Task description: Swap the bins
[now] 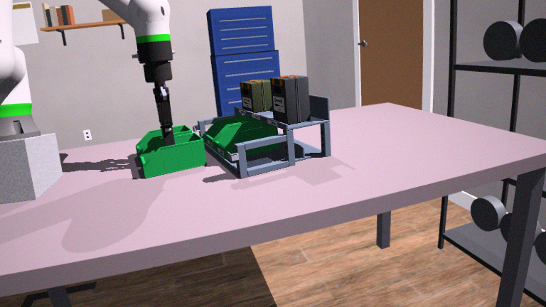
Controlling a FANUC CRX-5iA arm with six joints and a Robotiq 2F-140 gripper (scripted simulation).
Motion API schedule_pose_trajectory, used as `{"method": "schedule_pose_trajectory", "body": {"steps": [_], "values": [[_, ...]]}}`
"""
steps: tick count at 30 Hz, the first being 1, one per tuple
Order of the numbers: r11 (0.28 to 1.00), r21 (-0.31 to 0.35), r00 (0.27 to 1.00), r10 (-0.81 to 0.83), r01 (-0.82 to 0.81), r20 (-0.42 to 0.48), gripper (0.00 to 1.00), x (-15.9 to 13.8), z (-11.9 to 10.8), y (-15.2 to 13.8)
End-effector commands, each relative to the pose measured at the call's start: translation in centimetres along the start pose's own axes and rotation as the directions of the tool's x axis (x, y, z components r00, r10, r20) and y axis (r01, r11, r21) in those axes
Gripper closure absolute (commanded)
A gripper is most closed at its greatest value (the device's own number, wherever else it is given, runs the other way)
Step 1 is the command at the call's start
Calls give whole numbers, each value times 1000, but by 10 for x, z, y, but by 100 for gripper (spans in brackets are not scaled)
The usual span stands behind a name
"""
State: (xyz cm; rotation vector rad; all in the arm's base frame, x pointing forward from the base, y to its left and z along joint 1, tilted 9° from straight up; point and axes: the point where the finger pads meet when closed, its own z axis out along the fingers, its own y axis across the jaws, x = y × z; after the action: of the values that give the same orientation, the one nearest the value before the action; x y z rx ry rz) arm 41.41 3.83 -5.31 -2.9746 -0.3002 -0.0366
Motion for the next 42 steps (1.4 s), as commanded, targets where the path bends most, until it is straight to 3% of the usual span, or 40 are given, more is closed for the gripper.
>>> {"method": "schedule_pose_trajectory", "body": {"steps": [1,4,5,42], "values": [[1000,0,1000,0,0,-1,76,1,-1,0],[1000,0,1000,0,0,-1,76,1,-1,0],[1000,0,1000,0,0,-1,90,1,-1,0],[1000,0,1000,0,0,-1,90,1,-7,0]]}}
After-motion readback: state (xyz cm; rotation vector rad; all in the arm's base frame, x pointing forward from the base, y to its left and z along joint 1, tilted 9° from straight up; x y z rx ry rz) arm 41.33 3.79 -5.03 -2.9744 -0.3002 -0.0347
